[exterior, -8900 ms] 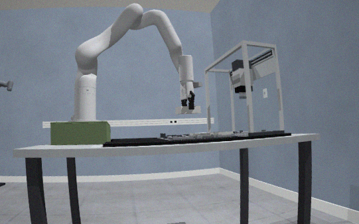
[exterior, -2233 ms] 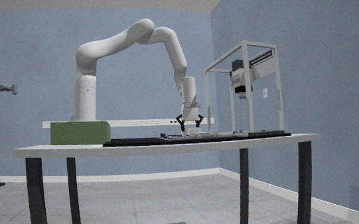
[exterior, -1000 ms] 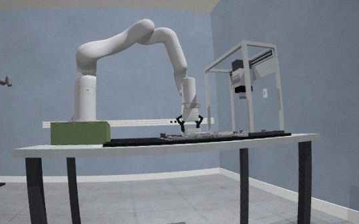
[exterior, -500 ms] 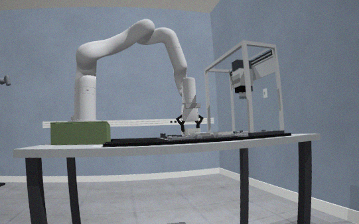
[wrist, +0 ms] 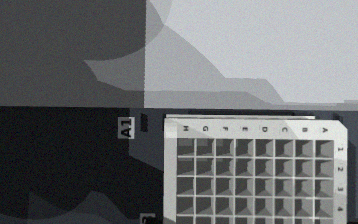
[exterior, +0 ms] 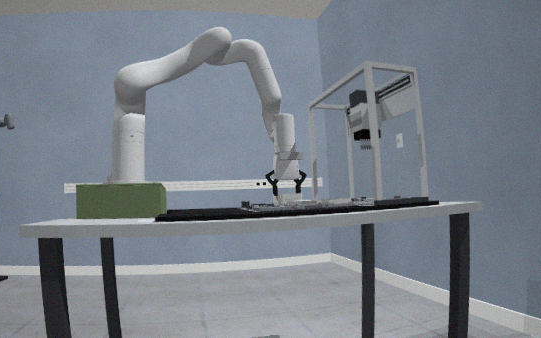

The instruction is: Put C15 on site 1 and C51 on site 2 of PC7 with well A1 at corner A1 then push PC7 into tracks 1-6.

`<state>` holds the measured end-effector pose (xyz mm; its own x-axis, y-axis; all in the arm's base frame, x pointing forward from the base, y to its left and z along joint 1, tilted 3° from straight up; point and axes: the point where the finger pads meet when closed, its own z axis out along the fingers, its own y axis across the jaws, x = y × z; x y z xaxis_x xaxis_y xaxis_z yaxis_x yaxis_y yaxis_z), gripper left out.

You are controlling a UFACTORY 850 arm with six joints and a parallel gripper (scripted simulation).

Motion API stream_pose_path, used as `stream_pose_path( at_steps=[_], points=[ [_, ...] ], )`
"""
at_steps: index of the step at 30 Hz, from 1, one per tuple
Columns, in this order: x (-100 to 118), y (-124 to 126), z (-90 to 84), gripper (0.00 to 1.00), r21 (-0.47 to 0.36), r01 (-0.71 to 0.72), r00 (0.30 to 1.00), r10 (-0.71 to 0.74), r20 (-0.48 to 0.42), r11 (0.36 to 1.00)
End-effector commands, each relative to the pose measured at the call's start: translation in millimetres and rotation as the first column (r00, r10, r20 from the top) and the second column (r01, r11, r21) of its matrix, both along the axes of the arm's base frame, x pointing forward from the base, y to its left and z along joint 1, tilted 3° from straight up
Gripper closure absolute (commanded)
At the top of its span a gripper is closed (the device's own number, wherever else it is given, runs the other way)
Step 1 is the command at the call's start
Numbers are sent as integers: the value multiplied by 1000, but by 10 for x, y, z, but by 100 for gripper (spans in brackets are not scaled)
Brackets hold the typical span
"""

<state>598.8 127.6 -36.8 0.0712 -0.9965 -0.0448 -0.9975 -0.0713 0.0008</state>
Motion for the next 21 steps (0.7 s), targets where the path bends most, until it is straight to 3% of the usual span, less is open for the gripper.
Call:
stream_pose_path(
  at_steps=[1,21],
  points=[
    [8,0,43,0,0,0,1000,0,2,1000],
    [9,-14,344,0,0,0,1000,0,2,1000]
  ],
)
